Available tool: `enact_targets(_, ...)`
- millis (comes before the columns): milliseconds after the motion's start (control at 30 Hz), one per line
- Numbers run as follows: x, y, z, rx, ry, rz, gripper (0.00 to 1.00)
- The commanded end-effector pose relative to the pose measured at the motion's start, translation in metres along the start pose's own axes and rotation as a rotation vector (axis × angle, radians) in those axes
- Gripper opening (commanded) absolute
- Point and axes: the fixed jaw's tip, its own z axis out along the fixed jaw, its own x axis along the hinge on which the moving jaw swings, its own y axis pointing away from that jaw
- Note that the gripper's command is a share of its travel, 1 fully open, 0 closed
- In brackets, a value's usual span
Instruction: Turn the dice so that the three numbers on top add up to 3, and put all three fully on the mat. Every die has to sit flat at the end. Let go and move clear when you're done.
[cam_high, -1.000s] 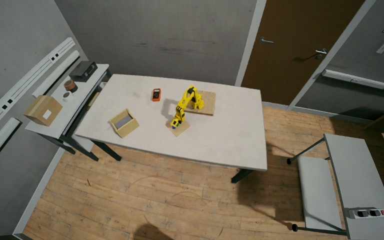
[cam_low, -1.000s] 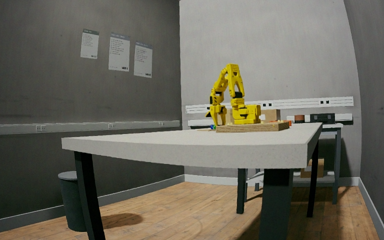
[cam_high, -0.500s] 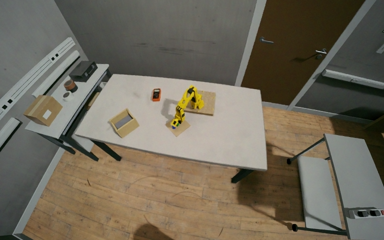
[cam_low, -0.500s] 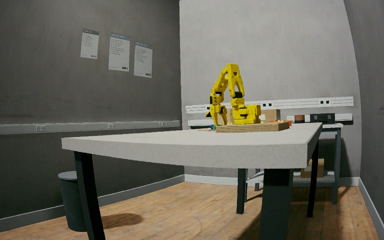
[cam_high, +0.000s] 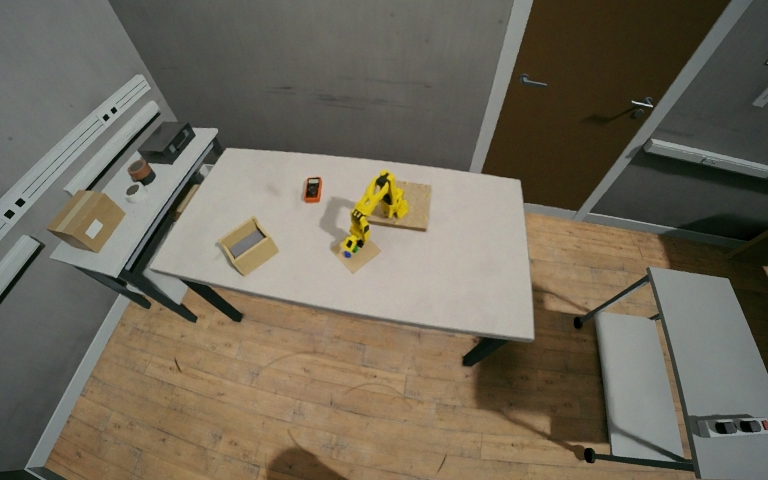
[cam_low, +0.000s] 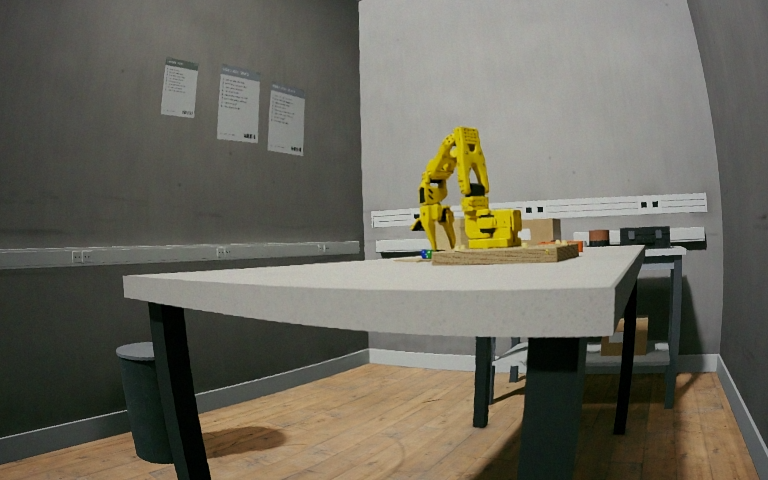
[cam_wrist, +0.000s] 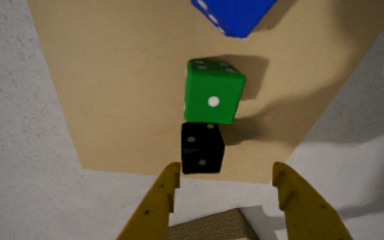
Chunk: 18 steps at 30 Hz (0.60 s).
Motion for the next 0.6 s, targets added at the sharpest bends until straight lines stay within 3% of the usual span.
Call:
enact_targets(0,-0.003,-0.001,-0.014,0.0,-0.016,0.006,0.29)
enact_targets(300,-0.001,-0.001,-0.039,0.0,-0.016,0.006,0.29)
enact_targets(567,0.0,-0.001,-0.044,0.0,-0.016,0.006,0.29)
